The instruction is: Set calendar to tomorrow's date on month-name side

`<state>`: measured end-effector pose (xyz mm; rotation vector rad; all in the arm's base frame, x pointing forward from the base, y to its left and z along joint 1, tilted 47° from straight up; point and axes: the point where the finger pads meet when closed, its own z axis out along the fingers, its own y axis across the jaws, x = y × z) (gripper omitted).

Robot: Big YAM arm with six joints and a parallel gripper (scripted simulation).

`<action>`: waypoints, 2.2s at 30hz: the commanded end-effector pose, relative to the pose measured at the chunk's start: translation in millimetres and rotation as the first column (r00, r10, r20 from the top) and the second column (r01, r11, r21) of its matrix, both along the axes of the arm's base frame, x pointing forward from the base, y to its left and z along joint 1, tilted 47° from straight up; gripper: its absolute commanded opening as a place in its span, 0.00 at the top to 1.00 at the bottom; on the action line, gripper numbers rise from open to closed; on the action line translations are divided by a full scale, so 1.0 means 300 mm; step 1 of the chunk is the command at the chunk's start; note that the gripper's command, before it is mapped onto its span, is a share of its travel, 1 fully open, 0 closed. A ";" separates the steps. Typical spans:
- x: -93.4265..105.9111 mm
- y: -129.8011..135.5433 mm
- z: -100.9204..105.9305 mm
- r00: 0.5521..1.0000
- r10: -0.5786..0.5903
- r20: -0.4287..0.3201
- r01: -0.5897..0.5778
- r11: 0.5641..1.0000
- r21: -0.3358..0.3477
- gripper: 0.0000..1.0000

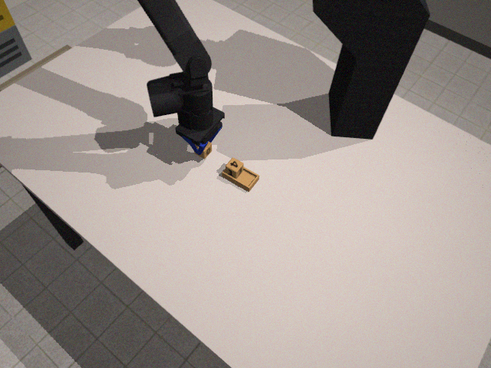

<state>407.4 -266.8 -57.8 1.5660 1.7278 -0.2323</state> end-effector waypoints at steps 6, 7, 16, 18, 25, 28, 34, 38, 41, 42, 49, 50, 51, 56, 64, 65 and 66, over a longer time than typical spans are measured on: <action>-0.082 0.136 0.117 1.000 0.005 0.000 -0.005 1.000 0.010 0.73; -0.090 0.147 0.131 1.000 0.005 0.001 -0.005 1.000 0.010 0.73; -0.145 0.158 0.132 0.999 -0.019 -0.027 0.019 1.000 0.022 0.73; -0.135 0.158 0.138 1.000 -0.016 -0.018 0.017 1.000 0.020 0.73; -0.113 0.204 0.129 1.000 0.005 -0.007 -0.005 1.000 0.014 0.73; -0.105 0.354 0.020 1.000 0.004 -0.013 -0.003 1.000 0.020 0.73; -0.116 0.463 -0.054 1.000 0.005 -0.012 -0.005 1.000 0.014 0.73; -0.084 0.512 -0.073 1.000 0.007 0.013 -0.007 1.000 0.008 0.73; -0.078 0.471 -0.036 0.999 -0.024 0.043 0.024 1.000 0.007 0.73; -0.078 0.472 -0.037 0.999 -0.023 0.043 0.023 1.000 0.008 0.73; -0.094 0.490 -0.077 1.000 -0.009 0.007 0.009 1.000 0.010 0.73; -0.094 0.490 -0.077 1.000 -0.009 0.007 0.009 1.000 0.010 0.73; -0.094 0.490 -0.077 1.000 -0.009 0.007 0.009 1.000 0.010 0.73; -0.085 0.465 -0.084 1.000 -0.008 0.004 0.008 1.000 0.005 0.73; -0.059 0.426 -0.130 1.000 -0.006 0.002 0.006 1.000 0.003 0.73; -0.055 0.419 -0.137 1.000 -0.006 0.002 0.006 1.000 0.003 0.73; -0.051 0.413 -0.145 1.000 -0.006 0.002 0.006 1.000 0.003 0.73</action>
